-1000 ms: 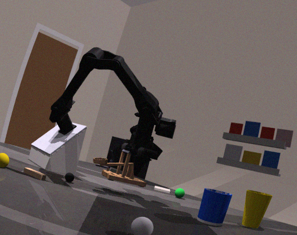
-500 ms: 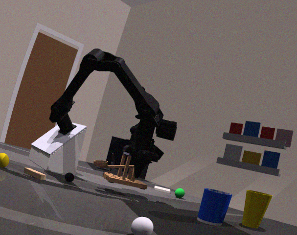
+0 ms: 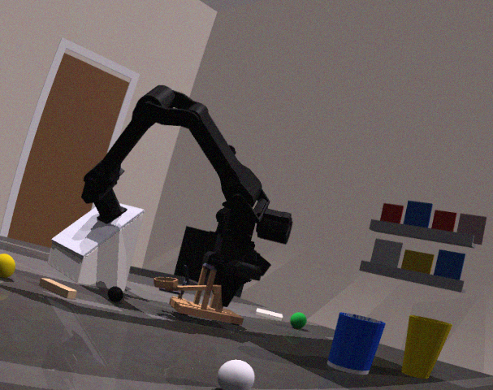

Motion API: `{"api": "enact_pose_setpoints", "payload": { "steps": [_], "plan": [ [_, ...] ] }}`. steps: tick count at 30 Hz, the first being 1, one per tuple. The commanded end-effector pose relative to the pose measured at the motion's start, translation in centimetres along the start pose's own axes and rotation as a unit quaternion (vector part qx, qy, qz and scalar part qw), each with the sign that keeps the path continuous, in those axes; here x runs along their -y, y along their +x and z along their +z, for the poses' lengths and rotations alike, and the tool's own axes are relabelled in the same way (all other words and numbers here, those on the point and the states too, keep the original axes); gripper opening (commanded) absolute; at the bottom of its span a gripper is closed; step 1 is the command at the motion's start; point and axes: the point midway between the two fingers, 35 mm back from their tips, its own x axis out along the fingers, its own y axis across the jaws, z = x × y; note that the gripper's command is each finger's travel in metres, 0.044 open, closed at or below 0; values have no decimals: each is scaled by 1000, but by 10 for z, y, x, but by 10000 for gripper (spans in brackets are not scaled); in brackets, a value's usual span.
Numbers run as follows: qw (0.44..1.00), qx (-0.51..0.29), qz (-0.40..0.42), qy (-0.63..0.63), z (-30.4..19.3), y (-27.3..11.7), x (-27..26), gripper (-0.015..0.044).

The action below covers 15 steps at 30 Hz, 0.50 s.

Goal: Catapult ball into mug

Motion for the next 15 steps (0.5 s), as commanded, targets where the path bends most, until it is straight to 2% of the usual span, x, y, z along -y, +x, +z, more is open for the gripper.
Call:
{"api": "enact_pose_setpoints", "payload": {
  "steps": [1, 8, 14, 15],
  "plan": [
    [1000, -2, -3, -5, -1, 7, -1, 0],
    [1000, -3, -3, -5, -2, 18, -1, 0],
    [1000, -1, 0, 0, -1, 13, 0, 0],
    [1000, -1, 0, 0, -1, 13, 0, 26]
  ]
}}
